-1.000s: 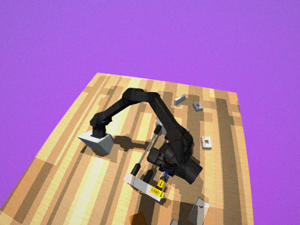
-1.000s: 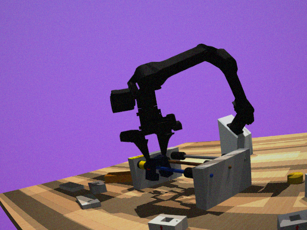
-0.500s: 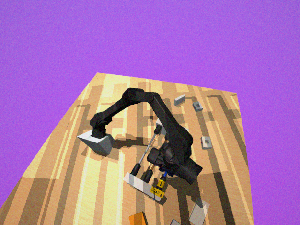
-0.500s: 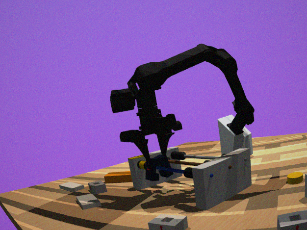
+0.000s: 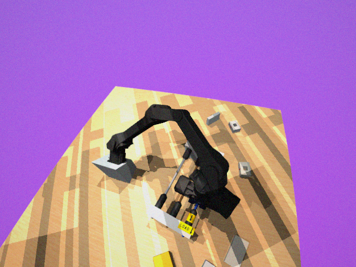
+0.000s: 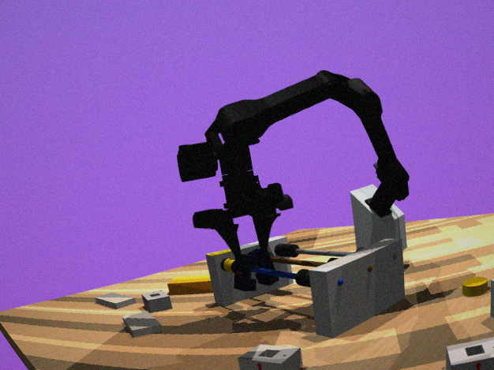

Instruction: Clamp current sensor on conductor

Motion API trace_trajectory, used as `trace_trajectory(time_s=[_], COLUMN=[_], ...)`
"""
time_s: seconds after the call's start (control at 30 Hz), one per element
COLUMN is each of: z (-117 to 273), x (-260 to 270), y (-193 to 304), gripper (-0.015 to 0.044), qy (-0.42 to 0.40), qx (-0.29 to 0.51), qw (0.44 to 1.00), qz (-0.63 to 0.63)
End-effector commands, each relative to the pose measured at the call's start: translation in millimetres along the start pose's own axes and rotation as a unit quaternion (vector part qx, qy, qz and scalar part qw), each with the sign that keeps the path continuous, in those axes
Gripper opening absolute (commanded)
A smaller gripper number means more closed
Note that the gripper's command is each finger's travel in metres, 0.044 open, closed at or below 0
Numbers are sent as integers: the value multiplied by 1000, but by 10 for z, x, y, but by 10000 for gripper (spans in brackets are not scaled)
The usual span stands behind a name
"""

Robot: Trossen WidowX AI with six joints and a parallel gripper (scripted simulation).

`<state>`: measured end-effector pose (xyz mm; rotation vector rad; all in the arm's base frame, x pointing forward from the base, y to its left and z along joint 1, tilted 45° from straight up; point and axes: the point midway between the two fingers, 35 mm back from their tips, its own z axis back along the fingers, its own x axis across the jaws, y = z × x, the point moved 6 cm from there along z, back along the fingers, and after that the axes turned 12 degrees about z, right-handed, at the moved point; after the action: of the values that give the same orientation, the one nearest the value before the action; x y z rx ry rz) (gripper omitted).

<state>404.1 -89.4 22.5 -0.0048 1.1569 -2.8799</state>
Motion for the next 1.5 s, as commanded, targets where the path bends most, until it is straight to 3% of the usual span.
trace_trajectory(time_s=[0.0,0.27,0.83,1.1,1.23,1.47], z=[25,25,25,3,-340,-387], x=[1,1,1,0,1,2], y=[12,12,12,13,13,13], gripper=[0,0,440,440,440,440], qy=[3,3,3,3,6,6], qx=[1,1,1,1,-2,-2], qw=[1000,1000,1000,1000,1000,1000], qz=[0,0,0,-1,-3,-3])
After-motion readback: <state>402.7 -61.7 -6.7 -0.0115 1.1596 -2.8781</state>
